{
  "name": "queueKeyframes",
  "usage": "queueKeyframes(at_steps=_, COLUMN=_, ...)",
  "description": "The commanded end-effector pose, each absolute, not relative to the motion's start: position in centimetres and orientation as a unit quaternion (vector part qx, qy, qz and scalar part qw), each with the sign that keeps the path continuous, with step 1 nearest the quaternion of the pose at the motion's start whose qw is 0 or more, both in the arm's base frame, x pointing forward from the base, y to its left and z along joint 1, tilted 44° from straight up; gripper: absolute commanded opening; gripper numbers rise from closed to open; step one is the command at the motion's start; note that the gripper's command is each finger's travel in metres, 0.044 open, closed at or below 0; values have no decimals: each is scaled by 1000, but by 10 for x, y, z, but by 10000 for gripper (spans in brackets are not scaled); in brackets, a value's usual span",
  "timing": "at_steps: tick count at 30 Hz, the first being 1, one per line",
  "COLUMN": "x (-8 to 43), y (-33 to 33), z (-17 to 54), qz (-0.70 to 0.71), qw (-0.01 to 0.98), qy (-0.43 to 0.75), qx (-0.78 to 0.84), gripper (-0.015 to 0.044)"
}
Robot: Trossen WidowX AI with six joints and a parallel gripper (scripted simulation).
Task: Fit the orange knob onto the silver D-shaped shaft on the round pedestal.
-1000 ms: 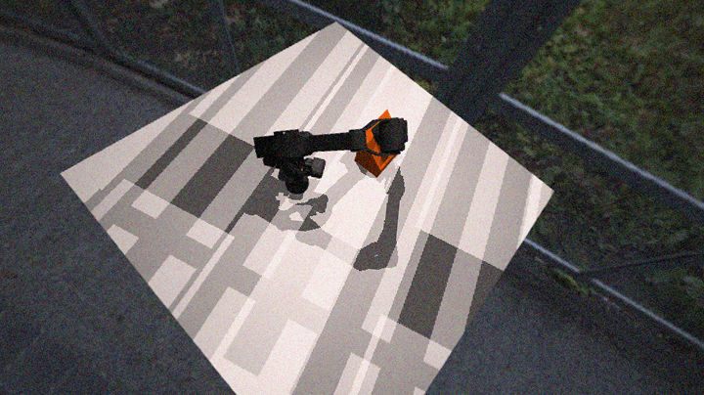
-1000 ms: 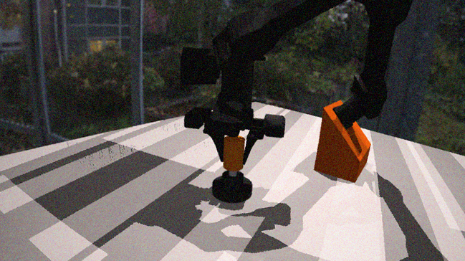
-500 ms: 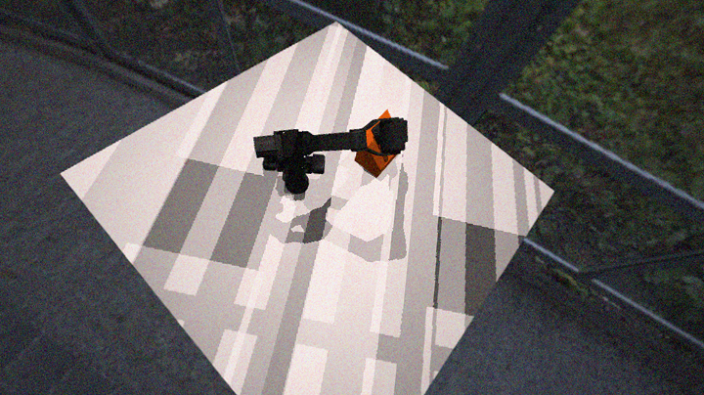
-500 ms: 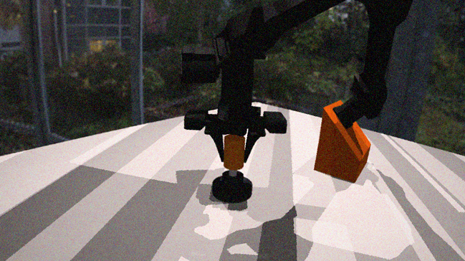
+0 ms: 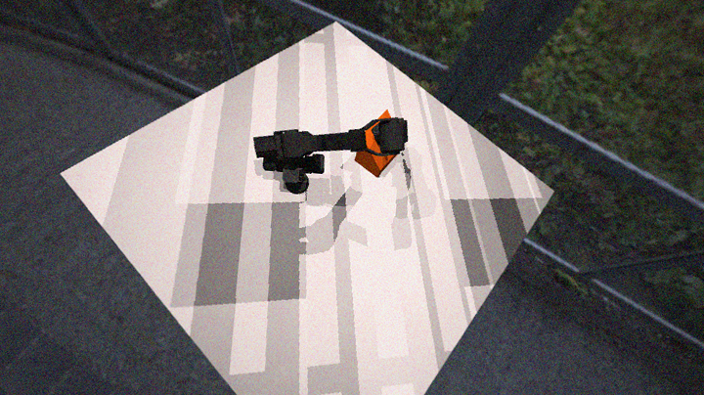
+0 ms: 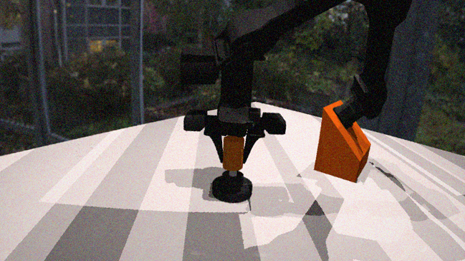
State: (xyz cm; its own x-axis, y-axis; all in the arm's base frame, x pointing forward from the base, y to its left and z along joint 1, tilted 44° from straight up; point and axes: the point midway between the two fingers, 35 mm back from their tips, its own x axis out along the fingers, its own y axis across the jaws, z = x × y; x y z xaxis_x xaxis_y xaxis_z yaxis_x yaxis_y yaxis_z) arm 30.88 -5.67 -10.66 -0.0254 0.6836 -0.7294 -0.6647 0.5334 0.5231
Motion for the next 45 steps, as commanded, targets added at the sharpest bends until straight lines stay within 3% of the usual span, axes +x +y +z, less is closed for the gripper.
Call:
queueKeyframes(at_steps=1, x=309, y=-57, z=-107, qz=483, qw=698, qy=528, qx=7, gripper=0)
queueKeyframes(at_steps=45, x=310, y=-59, z=-102, qz=549, qw=693, qy=460, qx=-85, gripper=0)
